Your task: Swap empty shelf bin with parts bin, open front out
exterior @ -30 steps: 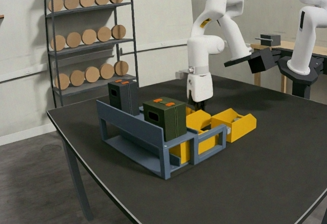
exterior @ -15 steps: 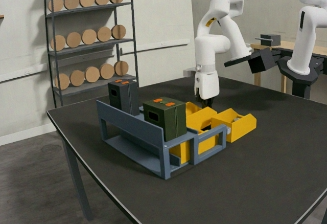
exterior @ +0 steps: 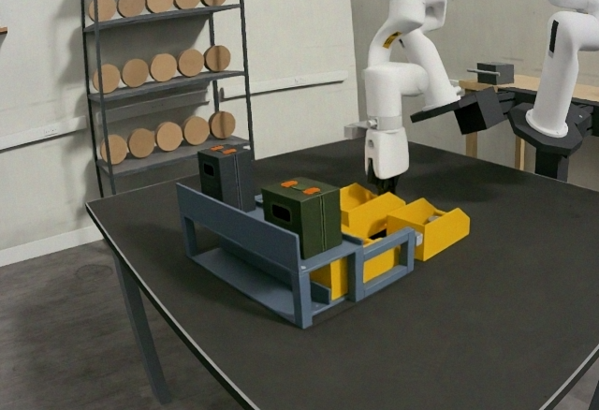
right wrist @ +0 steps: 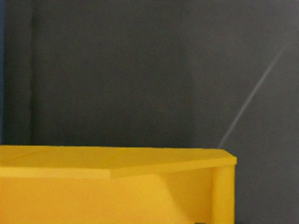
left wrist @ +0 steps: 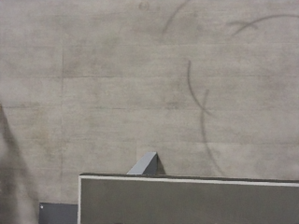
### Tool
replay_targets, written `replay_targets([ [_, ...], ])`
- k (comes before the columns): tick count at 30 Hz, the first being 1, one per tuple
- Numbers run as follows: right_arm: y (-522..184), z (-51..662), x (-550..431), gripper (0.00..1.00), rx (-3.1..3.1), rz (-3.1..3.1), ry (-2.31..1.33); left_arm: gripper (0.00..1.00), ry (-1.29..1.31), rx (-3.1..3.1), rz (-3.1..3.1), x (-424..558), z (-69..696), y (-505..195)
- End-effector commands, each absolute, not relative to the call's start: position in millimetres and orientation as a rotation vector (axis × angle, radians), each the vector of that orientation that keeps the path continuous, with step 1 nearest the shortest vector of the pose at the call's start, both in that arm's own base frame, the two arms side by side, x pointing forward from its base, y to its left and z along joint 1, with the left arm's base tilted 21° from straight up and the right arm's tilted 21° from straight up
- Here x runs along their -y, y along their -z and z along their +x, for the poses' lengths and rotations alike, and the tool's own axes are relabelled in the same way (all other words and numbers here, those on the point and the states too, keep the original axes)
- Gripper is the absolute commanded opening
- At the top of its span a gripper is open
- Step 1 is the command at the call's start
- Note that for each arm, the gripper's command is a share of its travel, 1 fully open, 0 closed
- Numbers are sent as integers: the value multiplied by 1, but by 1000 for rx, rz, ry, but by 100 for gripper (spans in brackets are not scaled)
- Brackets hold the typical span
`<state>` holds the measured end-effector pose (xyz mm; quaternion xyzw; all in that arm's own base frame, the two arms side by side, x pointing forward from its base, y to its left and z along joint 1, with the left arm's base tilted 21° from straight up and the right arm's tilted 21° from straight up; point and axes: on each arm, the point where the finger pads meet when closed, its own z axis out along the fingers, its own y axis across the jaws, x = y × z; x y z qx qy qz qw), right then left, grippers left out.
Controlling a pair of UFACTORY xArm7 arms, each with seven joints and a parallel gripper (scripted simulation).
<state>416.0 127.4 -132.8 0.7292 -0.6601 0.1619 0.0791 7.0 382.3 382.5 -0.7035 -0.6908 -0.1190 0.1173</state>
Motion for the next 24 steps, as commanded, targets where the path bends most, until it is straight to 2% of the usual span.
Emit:
replay_targets([
  [1, 132, 413, -129, 0, 1978, 2187, -486, 100, 353, 2020, -2056, -383, 7, -384],
  [24, 132, 410, -128, 0, 1978, 2187, -486, 100, 353, 2020, -2056, -383, 7, -384],
])
